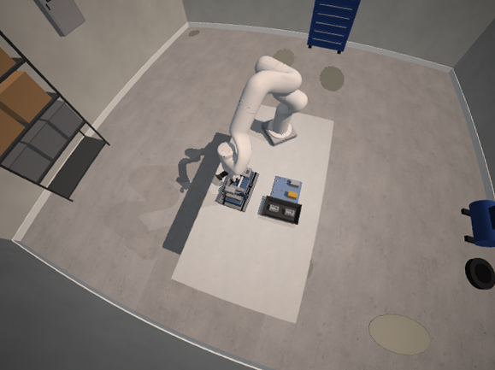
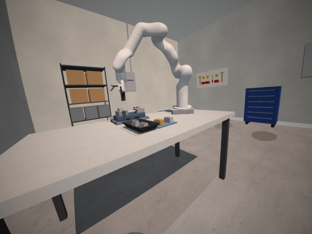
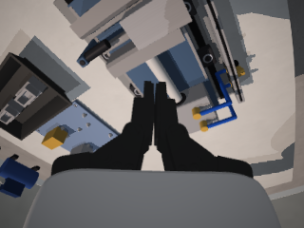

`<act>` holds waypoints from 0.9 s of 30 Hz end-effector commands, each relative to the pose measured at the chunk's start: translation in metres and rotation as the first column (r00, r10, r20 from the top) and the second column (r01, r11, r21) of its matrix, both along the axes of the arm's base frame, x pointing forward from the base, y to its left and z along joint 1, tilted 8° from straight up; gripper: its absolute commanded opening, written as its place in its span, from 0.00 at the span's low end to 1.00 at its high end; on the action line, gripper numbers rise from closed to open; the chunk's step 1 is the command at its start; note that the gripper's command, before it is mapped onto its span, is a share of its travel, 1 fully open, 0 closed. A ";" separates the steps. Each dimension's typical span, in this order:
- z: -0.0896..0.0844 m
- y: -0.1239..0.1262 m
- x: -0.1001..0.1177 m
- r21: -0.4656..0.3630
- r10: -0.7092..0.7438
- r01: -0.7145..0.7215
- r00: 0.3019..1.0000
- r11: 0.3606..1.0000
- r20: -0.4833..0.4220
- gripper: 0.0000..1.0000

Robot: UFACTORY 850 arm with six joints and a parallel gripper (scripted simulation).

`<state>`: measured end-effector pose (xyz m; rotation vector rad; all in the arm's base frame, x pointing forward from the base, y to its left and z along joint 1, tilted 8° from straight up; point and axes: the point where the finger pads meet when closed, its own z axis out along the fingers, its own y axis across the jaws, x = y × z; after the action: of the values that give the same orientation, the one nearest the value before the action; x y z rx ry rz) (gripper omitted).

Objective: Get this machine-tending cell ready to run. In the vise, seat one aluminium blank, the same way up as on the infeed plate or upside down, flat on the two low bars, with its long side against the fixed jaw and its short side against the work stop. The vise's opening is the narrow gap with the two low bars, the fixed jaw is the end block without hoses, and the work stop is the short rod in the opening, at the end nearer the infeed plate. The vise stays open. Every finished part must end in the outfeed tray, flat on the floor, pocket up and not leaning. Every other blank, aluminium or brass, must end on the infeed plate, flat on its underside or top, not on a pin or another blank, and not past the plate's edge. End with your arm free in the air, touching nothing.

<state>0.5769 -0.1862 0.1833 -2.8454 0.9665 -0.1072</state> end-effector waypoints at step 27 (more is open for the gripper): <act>-0.002 -0.020 -0.008 0.032 -0.811 0.820 0.571 0.572 -0.127 0.00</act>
<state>0.5686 -0.2047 0.1807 -2.1358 2.0915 -0.0101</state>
